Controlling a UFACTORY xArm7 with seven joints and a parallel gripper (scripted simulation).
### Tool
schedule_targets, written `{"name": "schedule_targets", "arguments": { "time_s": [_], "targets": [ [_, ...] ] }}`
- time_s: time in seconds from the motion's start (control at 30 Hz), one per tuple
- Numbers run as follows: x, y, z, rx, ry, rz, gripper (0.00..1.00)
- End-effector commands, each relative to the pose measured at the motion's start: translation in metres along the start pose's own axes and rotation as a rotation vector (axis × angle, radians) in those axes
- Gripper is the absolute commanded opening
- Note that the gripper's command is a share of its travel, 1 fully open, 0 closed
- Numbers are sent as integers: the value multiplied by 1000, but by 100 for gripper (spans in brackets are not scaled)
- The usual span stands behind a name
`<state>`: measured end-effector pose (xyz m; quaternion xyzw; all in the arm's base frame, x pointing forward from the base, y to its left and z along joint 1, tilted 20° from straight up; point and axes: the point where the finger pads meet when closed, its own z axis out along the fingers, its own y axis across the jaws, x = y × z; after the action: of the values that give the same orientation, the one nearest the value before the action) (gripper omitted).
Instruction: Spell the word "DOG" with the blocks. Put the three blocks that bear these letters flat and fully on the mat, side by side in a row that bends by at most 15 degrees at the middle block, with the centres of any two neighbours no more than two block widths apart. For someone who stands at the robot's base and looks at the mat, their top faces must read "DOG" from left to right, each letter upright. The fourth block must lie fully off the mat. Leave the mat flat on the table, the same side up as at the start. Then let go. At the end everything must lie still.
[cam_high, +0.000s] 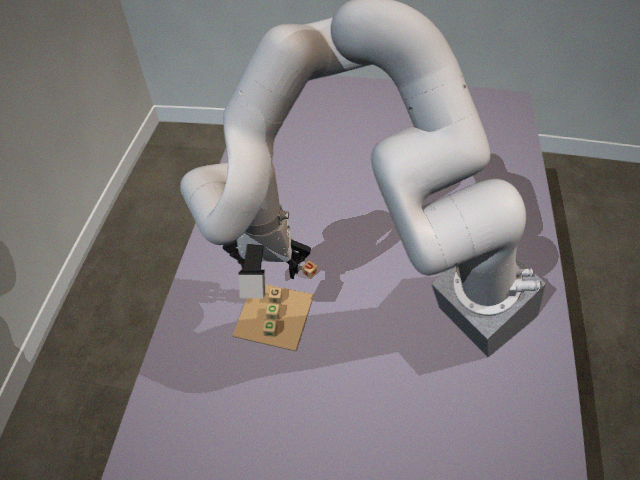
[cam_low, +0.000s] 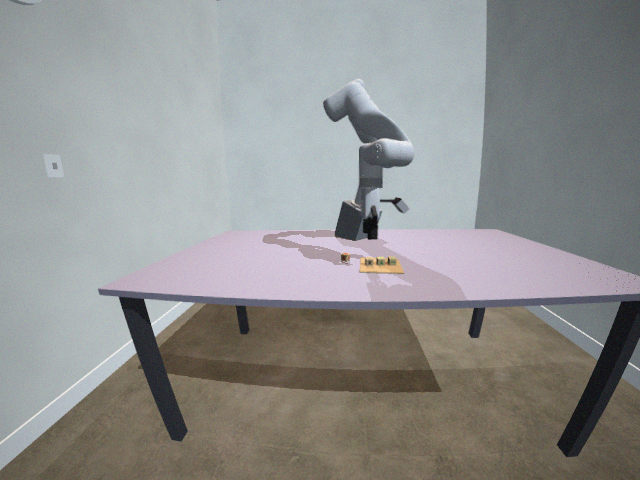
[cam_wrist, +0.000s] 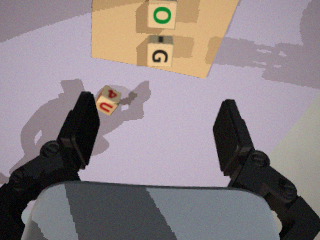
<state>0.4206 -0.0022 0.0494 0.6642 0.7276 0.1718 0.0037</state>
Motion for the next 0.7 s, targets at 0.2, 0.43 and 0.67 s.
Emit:
{"name": "schedule_targets", "arguments": {
  "time_s": [0.2,0.43,0.67],
  "targets": [
    [0,1,-17,-2,-1,0,100],
    [0,1,-51,-2,-1,0,100],
    [0,1,-78,-2,-1,0,100]
  ]
}}
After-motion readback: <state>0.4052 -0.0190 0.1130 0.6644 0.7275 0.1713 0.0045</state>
